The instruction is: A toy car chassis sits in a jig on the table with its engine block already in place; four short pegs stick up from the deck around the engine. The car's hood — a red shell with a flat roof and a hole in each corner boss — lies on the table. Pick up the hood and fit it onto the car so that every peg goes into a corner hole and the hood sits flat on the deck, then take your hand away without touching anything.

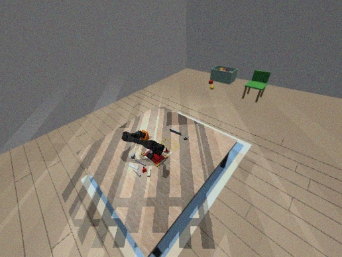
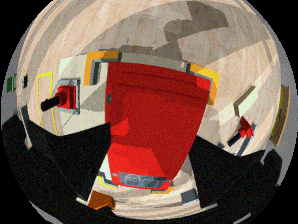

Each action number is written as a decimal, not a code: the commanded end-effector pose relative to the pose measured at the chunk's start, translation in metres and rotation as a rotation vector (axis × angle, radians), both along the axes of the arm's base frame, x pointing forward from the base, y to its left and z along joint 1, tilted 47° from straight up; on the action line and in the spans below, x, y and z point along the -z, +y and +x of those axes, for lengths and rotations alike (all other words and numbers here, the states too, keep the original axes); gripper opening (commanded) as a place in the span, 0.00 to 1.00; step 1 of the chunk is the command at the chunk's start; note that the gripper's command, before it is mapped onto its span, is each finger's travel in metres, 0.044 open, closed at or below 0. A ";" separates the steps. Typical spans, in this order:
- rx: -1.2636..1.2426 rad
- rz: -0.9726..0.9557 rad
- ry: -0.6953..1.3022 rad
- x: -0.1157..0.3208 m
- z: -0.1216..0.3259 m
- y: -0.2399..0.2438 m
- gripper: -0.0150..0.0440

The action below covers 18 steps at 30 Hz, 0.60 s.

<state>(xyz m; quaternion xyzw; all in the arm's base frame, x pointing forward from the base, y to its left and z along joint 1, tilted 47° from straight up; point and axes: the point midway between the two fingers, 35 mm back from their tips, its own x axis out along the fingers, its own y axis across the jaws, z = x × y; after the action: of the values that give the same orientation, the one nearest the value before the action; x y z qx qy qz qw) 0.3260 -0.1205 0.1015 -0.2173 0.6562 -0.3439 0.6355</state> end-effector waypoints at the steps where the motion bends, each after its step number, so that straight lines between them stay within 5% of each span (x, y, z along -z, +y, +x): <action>1: -0.003 -0.002 0.000 0.000 0.000 0.000 0.25; 5: 0.000 0.000 0.000 0.000 0.000 0.000 0.25; 18: 0.000 0.000 0.000 0.000 0.000 0.000 0.83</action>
<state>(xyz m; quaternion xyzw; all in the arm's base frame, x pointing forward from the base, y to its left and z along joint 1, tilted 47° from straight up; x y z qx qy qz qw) 0.3258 -0.1207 0.1013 -0.2173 0.6564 -0.3439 0.6353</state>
